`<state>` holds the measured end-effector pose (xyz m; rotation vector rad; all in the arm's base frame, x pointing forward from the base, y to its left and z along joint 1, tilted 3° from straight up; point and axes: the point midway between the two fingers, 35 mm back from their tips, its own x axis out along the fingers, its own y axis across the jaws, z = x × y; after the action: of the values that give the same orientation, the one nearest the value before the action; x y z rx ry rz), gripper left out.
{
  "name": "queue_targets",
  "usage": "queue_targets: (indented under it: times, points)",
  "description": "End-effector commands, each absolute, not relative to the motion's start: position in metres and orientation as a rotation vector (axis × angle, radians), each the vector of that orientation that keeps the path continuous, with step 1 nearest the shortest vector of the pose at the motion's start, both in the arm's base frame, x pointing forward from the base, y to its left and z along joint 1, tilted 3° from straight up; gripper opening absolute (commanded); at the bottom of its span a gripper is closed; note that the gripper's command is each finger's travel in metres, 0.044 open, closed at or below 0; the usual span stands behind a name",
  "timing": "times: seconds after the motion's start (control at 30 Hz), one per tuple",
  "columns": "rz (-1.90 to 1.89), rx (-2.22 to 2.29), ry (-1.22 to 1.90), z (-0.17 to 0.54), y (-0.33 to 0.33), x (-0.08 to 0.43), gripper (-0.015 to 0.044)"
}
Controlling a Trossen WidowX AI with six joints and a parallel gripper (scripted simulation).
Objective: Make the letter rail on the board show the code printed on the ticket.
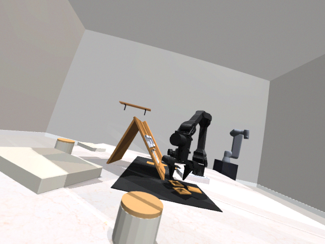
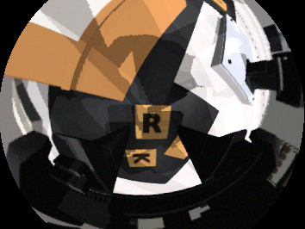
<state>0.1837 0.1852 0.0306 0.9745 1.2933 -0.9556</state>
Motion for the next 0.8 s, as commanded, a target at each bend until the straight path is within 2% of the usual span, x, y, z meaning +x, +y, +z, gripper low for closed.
queue_targets:
  times: [0.0, 0.77]
  points:
    - [-0.956, 0.972, 1.291, 0.029, 0.185, 0.184, 0.0340]
    - [-0.956, 0.972, 1.290, 0.010, 0.184, 0.185, 0.0340]
